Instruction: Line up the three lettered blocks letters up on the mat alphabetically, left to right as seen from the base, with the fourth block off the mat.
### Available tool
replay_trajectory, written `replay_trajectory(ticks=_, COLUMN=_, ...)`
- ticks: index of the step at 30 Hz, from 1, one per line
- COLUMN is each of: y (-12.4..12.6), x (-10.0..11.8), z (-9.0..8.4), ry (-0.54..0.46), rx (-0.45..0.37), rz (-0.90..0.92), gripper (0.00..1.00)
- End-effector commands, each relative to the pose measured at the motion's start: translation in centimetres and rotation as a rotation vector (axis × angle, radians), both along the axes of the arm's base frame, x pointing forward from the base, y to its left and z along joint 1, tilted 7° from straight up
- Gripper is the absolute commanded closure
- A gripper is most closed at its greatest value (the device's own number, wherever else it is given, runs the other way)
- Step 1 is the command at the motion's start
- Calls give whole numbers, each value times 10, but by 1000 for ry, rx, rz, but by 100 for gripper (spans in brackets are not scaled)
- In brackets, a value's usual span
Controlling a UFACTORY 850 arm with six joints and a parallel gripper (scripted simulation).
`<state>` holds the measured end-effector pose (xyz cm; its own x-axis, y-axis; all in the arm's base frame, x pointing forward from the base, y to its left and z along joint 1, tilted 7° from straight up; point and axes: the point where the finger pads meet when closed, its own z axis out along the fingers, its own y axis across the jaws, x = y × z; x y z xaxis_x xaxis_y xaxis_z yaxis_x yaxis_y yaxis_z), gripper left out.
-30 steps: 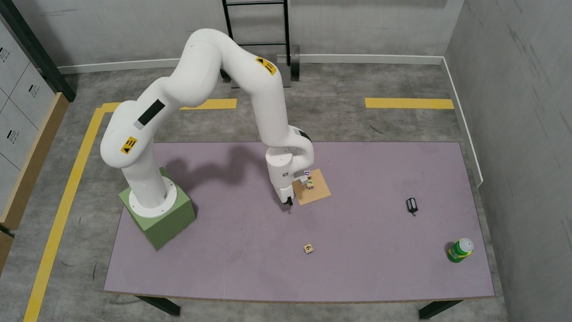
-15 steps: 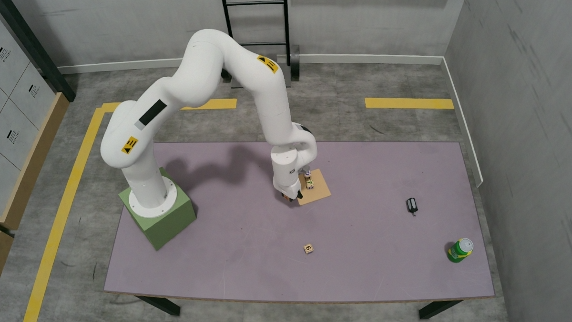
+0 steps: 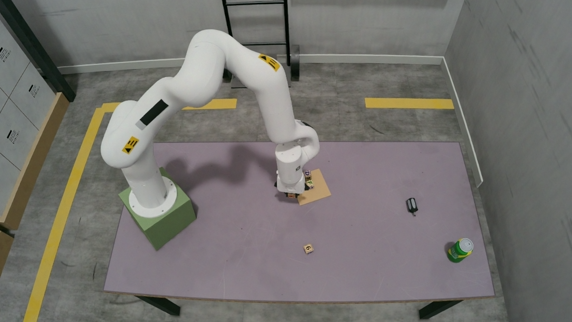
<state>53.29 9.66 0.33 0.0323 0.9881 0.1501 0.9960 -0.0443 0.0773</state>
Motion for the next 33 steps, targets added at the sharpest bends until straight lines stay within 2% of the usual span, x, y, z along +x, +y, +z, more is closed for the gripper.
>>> replay_trajectory(ticks=1, y=3, x=4, z=1, ry=-42, rx=7, rz=132, gripper=72)
replay_trajectory(ticks=5, y=5, x=8, z=2, ry=-63, rx=-4, rz=269, gripper=72)
replay_trajectory(ticks=7, y=5, x=8, z=2, ry=-63, rx=-4, rz=269, gripper=72)
replay_trajectory(ticks=8, y=7, x=10, z=2, ry=-78, rx=-12, rz=367, gripper=72)
replay_trajectory(ticks=22, y=15, x=20, z=4, ry=-145, rx=-51, rz=813, gripper=72)
replay_trajectory(ticks=24, y=15, x=20, z=4, ry=-145, rx=-51, rz=813, gripper=72)
replay_trajectory(ticks=25, y=17, x=22, z=5, ry=-159, rx=-60, rz=910, gripper=72)
replay_trajectory(ticks=33, y=21, x=28, z=6, ry=-194, rx=-82, rz=1151, gripper=72)
